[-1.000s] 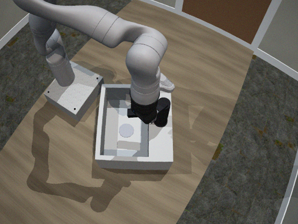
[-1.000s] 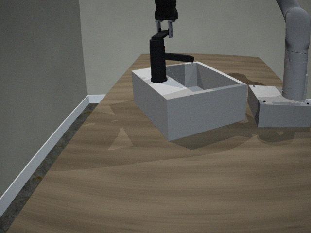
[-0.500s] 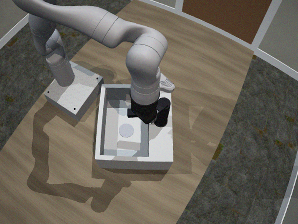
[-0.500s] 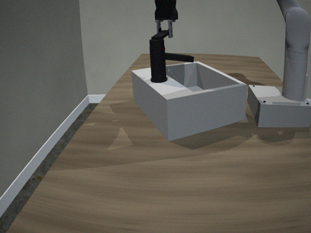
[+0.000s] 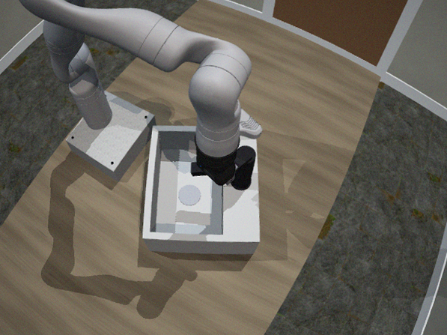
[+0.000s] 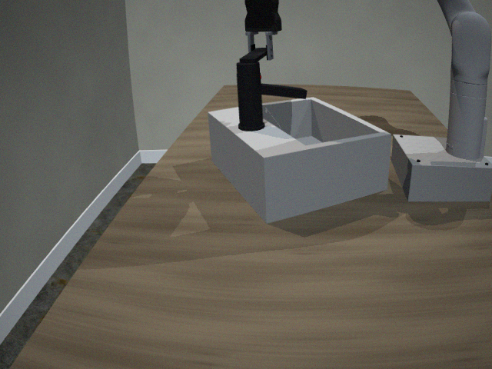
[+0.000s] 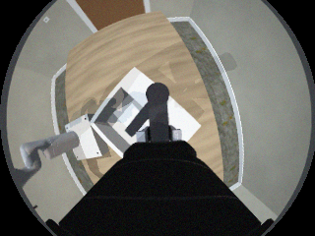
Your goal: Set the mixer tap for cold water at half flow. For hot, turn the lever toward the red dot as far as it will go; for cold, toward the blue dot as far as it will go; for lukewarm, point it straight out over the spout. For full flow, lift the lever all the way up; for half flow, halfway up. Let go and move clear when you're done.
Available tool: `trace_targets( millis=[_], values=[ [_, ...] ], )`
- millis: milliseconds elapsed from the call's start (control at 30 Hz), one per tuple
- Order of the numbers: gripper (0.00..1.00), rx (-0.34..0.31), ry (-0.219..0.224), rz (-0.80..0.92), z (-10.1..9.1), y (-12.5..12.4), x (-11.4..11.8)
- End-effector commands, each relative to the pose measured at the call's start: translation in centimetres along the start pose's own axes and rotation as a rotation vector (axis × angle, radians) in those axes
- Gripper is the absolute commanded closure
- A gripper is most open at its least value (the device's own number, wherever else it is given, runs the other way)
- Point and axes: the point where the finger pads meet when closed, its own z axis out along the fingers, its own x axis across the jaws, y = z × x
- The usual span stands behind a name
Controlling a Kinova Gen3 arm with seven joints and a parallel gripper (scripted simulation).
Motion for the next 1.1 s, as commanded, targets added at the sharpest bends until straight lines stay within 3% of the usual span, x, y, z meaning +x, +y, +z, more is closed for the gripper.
trace_targets(
  millis=[0,67,100,1067],
  values=[
    [1.0,0.0,0.001,-0.001,-0.06,-0.04,0.03],
    [1.0,0.0,0.001,-0.001,-0.06,-0.04,0.03],
    [0.0,0.0,0.001,-0.001,-0.06,-0.04,0.03],
    [0.0,0.0,0.001,-0.001,-0.06,-0.04,0.03]
  ],
)
